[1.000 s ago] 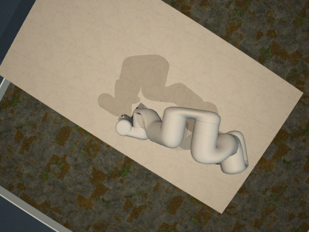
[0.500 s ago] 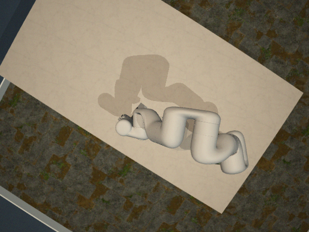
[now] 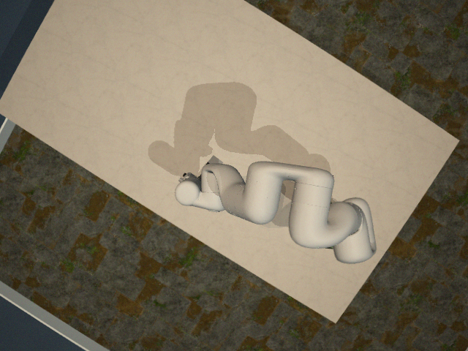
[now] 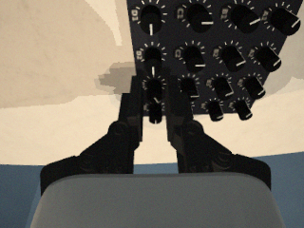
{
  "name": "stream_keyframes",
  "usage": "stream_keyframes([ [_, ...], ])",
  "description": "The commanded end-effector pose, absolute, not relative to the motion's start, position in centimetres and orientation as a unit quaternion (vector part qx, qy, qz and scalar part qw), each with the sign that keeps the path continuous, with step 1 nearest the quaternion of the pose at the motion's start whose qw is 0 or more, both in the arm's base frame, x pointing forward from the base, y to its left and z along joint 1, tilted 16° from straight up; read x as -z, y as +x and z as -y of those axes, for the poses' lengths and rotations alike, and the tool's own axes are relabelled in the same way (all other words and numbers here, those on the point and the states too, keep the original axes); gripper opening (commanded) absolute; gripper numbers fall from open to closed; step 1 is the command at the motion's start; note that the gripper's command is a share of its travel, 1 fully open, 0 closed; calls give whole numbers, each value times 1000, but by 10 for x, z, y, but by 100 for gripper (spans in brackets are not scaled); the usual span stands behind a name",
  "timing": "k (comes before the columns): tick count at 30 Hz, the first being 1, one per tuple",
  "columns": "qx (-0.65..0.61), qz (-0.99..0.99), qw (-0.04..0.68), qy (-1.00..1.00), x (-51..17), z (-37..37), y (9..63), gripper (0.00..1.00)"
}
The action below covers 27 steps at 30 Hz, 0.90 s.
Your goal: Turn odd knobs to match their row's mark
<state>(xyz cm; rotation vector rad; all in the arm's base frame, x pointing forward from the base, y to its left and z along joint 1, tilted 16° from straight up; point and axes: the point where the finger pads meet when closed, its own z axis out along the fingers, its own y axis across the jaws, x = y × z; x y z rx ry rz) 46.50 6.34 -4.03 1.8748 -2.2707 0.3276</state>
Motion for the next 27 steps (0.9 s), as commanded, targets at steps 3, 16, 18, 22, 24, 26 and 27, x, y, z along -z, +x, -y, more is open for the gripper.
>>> stream_keyframes([
  [3, -111, 763, 87, 631, 39, -65, 466, 19],
  [16, -111, 763, 87, 631, 30, -67, 466, 19],
  [18, -111, 763, 87, 631, 25, -69, 466, 19],
  [22, -111, 763, 87, 631, 14, -72, 466, 19],
  [24, -111, 763, 87, 631, 10, -73, 466, 19],
  [26, -111, 763, 87, 631, 7, -74, 466, 19],
  [27, -111, 763, 87, 631, 7, -74, 466, 19],
])
